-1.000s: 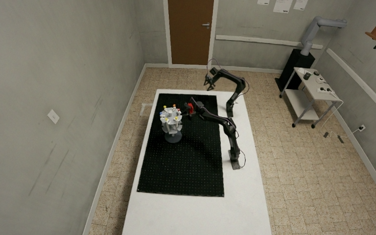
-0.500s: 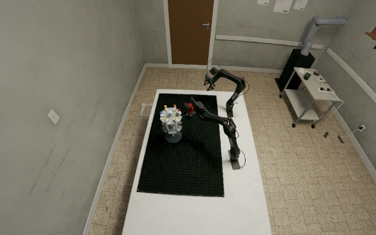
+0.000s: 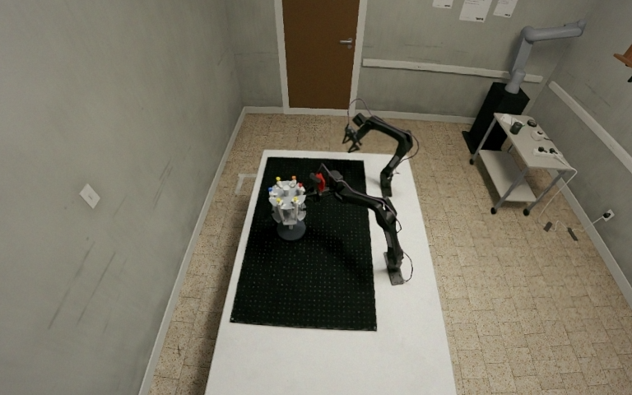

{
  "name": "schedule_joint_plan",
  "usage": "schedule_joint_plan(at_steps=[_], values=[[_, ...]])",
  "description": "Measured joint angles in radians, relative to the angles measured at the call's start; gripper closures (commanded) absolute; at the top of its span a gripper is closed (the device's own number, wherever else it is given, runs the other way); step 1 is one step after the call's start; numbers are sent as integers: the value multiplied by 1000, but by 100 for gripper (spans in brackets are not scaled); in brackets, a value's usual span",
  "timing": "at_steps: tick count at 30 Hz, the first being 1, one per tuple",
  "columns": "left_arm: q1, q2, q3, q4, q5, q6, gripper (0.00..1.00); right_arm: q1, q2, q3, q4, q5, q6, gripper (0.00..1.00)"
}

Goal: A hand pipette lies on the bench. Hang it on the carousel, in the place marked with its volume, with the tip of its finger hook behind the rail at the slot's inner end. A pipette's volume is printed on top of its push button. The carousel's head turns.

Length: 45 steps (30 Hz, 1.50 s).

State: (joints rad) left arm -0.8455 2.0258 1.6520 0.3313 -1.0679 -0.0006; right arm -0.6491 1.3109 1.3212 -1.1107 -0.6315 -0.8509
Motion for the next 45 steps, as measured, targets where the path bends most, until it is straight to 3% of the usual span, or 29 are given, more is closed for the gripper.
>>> schedule_joint_plan(at_steps=[14, 24, 45], values=[[-1, 3, 6, -4, -7, 0, 88, 0, 0, 0, 0, 0, 0, 0], [-29, 130, 185, -42, -178, 2, 88, 0, 0, 0, 0, 0, 0, 0], [-29, 129, 190, -64, -203, 2, 88, 0, 0, 0, 0, 0, 0, 0]])
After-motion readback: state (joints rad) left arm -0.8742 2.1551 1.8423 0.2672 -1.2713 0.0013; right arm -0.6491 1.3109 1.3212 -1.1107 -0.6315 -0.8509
